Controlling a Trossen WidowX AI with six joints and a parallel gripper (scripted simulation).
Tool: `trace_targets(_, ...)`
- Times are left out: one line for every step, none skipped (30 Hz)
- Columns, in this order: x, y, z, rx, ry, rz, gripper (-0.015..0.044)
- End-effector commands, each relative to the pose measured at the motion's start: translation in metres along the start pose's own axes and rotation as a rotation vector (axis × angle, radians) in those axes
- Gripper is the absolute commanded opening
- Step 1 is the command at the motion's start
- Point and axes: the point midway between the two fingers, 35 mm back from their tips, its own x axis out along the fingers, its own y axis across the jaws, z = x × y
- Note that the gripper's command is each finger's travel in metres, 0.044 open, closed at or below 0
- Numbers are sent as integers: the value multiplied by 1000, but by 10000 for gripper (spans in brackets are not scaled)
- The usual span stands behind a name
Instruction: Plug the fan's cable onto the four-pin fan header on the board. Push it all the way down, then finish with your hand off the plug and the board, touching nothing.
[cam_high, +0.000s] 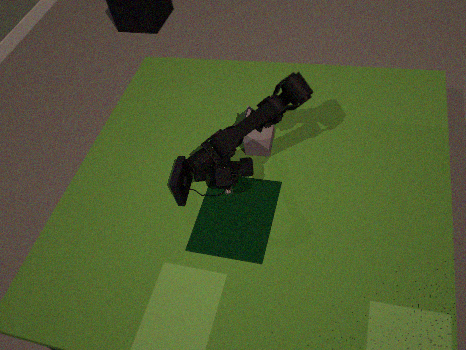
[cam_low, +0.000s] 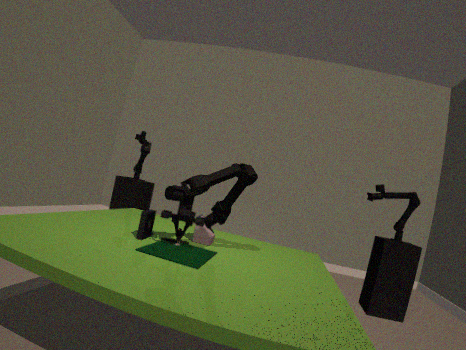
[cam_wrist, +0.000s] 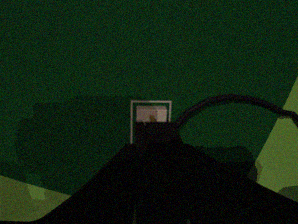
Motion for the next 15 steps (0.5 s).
trace_targets(1,1,0,7,-3,4,0)
trace_targets(1,1,0,7,-3,4,0)
trace_targets(1,0,0,7,-3,4,0)
trace_targets(1,0,0,7,-3,4,0)
trace_targets(1,0,0,7,-3,4,0)
trace_targets(2,0,0,7,-3,4,0)
trace_targets(2,0,0,7,-3,4,0)
trace_targets(2,0,0,7,-3,4,0)
trace_targets(3,0,0,7,-3,4,0)
trace_targets(3,0,0,7,-3,4,0)
trace_targets(4,0,0,7,-3,4,0)
trace_targets(4,1,0,7,-3,4,0)
trace_targets(5,1,0,7,-3,4,0)
trace_targets(6,1,0,7,-3,4,0)
trace_targets(7,1,0,6,-3,4,0)
